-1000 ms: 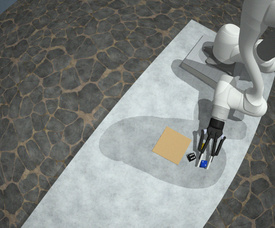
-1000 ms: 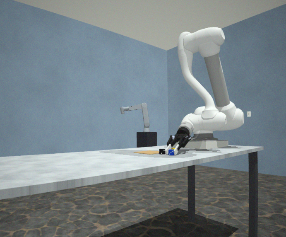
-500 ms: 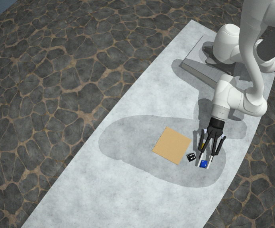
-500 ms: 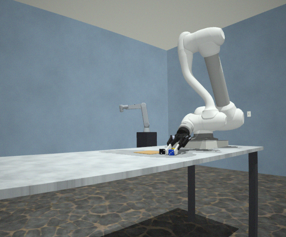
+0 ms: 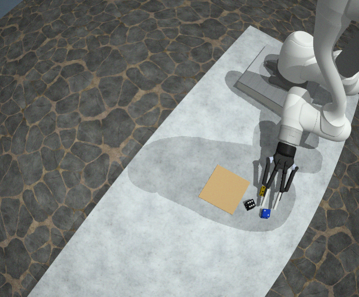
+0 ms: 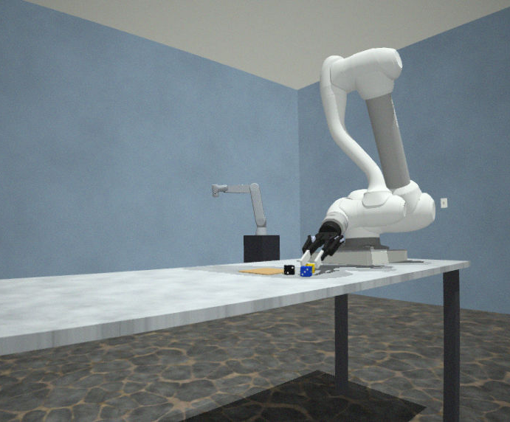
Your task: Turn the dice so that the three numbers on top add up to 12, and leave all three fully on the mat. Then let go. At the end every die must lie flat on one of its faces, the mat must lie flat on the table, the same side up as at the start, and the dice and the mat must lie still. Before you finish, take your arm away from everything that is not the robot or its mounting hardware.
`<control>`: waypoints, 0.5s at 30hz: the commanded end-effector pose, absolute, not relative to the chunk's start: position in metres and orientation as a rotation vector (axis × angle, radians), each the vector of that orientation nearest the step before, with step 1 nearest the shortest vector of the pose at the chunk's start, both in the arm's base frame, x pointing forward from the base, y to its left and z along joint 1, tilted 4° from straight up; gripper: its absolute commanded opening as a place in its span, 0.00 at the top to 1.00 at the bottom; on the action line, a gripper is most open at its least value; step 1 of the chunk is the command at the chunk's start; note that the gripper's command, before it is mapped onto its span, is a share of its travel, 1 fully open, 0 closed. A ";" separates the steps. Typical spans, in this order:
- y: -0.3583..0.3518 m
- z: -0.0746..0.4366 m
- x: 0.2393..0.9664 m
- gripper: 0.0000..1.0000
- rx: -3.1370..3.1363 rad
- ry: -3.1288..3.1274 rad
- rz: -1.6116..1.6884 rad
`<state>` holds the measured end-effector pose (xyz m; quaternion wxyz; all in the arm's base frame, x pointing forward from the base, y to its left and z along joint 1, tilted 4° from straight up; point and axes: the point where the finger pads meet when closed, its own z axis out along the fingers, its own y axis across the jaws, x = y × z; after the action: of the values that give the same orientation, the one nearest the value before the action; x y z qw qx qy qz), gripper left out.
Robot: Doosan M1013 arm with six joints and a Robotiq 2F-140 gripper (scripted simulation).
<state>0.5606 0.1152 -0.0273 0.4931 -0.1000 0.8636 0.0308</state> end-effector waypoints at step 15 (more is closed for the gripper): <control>0.115 -0.010 0.554 0.72 -0.243 2.095 0.075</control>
<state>0.5538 0.1143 -0.0162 0.4933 -0.1000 0.8635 0.0308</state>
